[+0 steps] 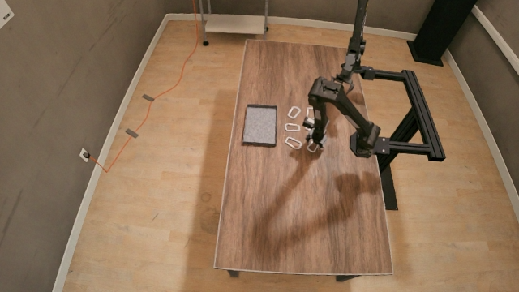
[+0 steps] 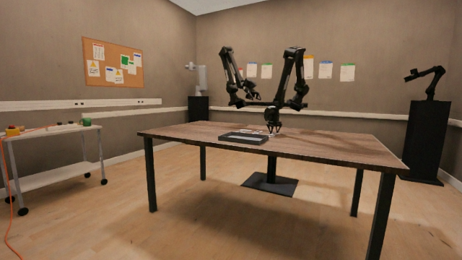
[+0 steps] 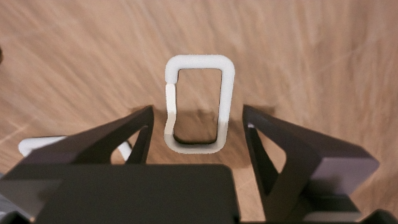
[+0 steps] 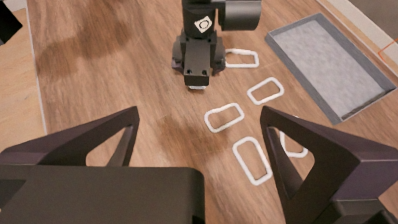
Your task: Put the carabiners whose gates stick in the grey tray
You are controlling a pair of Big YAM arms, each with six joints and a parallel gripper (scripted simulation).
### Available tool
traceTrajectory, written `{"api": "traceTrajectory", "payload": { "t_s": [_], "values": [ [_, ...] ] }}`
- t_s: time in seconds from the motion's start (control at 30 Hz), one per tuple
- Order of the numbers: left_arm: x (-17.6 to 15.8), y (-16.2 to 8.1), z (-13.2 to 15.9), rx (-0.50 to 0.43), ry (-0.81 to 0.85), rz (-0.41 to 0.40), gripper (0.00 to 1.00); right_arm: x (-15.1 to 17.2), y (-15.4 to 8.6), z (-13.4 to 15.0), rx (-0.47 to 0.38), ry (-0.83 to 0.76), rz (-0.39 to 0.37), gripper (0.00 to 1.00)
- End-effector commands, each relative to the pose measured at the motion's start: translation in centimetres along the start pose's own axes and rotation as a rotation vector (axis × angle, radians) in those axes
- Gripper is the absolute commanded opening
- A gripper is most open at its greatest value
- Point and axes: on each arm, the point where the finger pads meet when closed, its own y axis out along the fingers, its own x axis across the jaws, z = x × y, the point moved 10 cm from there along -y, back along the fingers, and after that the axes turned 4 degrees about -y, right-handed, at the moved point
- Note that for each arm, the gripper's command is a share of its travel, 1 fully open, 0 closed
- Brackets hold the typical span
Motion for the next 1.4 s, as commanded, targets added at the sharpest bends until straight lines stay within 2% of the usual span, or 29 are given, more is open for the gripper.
{"api": "traceTrajectory", "payload": {
  "t_s": [0.0, 0.27, 0.37, 0.77, 0.87, 0.9, 1.13, 1.17, 1.23, 1.27, 1.37],
  "values": [
    [0.1, 0.6, 0.3, 0.000, -0.003, 0.001, 0.79, 0.0, 0.4, -1.2, -0.039, 0.011, 0.005, 1.00],
    [0.5, 0.2, 0.4, 0.000, -0.013, -0.009, 0.79, 0.0, 0.4, -1.2, -0.039, 0.011, 0.005, 1.00],
    [0.3, 0.1, 0.1, 0.001, -0.002, -0.007, 0.45, 0.0, 0.4, -1.2, -0.039, 0.011, 0.005, 1.00],
    [0.2, 0.1, 0.1, 0.001, -0.002, -0.007, 0.44, 0.0, 0.4, -1.2, -0.039, 0.011, 0.005, 1.00],
    [0.2, 0.1, 0.1, 0.001, -0.002, -0.007, 0.78, 0.0, 0.4, -1.2, -0.039, 0.011, 0.005, 1.00],
    [0.2, 0.1, 0.1, 0.001, -0.002, -0.007, 0.83, 0.0, 0.4, -1.2, -0.039, 0.011, 0.005, 1.00],
    [0.2, 0.1, 0.1, 0.001, -0.002, -0.007, 0.83, 0.0, 0.4, -1.2, -0.039, 0.011, 0.005, 1.00],
    [0.3, -0.1, 0.2, 0.001, 0.013, -0.006, 0.94, 0.0, 0.4, -1.2, -0.039, 0.011, 0.005, 1.00],
    [0.3, -0.1, 0.2, 0.001, 0.013, -0.006, 0.94, 0.0, 0.4, -1.2, -0.039, 0.011, 0.005, 1.00],
    [0.5, -0.4, 0.7, -0.008, 0.009, -0.001, 1.00, 0.0, 0.4, -1.2, -0.039, 0.011, 0.005, 1.00],
    [0.6, -1.4, 1.6, -0.068, 0.054, 0.028, 1.00, 0.0, 0.4, -1.2, -0.039, 0.011, 0.005, 1.00]
  ]
}}
